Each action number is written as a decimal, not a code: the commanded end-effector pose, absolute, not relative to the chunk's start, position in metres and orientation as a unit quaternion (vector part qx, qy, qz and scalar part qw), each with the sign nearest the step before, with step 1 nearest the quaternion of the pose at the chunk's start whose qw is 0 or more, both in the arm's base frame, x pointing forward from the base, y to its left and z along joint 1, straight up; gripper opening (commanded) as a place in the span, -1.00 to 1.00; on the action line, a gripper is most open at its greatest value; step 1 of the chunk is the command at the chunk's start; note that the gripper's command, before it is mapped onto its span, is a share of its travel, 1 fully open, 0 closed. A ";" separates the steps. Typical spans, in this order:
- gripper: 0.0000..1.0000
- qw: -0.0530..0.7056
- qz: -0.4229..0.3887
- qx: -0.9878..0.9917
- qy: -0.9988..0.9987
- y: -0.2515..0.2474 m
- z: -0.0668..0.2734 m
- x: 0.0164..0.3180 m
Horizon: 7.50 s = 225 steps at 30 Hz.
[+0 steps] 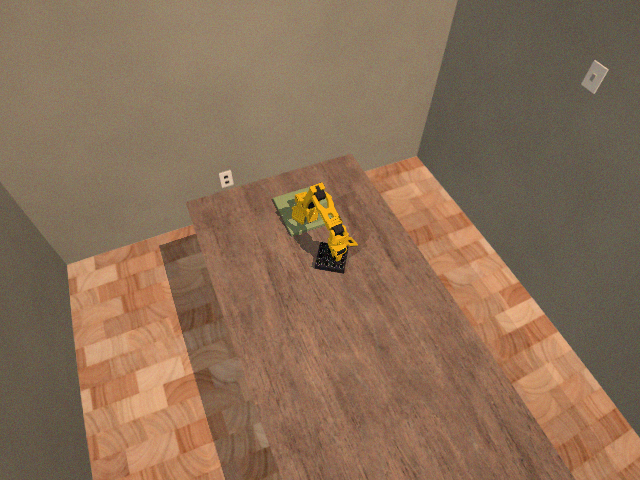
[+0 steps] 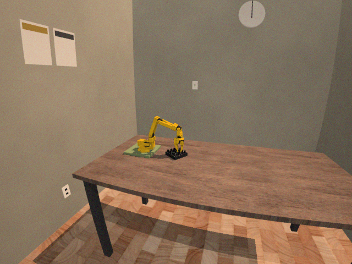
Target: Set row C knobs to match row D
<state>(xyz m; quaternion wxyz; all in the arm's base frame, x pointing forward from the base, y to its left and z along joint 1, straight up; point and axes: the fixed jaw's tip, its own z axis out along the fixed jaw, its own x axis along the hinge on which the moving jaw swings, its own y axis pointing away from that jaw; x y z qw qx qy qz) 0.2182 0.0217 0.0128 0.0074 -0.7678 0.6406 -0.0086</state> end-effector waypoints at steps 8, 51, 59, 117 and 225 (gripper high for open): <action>-0.84 0.001 -0.001 -0.766 0.643 0.022 0.014 0.214; -0.84 0.001 -0.001 -0.766 0.643 0.022 0.049 0.213; -0.84 0.001 -0.001 -0.766 0.643 0.020 0.052 0.201; -0.82 0.001 0.000 -0.452 0.892 0.030 0.052 0.162; -0.81 0.001 0.000 -0.191 0.982 0.044 0.051 0.198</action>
